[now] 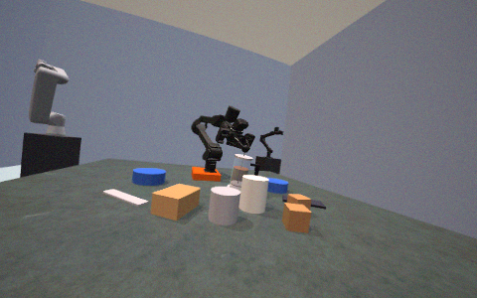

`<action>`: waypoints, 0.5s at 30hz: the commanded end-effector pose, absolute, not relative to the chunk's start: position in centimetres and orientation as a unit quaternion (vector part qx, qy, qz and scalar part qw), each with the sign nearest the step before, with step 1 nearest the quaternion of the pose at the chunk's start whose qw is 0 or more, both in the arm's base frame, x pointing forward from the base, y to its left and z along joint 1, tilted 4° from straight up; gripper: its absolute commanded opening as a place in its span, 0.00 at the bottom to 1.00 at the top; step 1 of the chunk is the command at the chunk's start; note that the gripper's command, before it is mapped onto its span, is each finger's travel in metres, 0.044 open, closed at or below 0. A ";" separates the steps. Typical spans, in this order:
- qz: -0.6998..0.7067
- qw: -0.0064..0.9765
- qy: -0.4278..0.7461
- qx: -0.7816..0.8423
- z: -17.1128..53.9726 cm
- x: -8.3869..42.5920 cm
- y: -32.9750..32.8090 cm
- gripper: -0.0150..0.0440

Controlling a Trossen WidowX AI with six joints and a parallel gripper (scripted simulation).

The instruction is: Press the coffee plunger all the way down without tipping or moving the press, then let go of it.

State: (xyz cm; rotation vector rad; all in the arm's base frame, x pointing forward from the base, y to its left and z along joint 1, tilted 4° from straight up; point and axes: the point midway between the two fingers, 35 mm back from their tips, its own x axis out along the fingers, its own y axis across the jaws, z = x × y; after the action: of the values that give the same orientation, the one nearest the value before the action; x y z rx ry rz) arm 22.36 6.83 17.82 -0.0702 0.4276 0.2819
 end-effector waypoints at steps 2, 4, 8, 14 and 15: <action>0.140 0.965 0.219 -0.038 17.4 22.4 6.8 0.47; 0.140 0.965 0.219 -0.038 17.4 22.5 6.9 0.47; 0.139 0.967 0.212 -0.035 17.8 22.4 6.8 0.47; 0.139 0.967 0.212 -0.035 17.8 22.4 6.8 0.47; 0.139 0.967 0.212 -0.035 17.8 22.4 6.8 0.52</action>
State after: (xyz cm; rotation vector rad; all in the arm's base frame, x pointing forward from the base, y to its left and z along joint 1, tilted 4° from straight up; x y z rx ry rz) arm 22.45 6.85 17.87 -0.0700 0.4261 0.2819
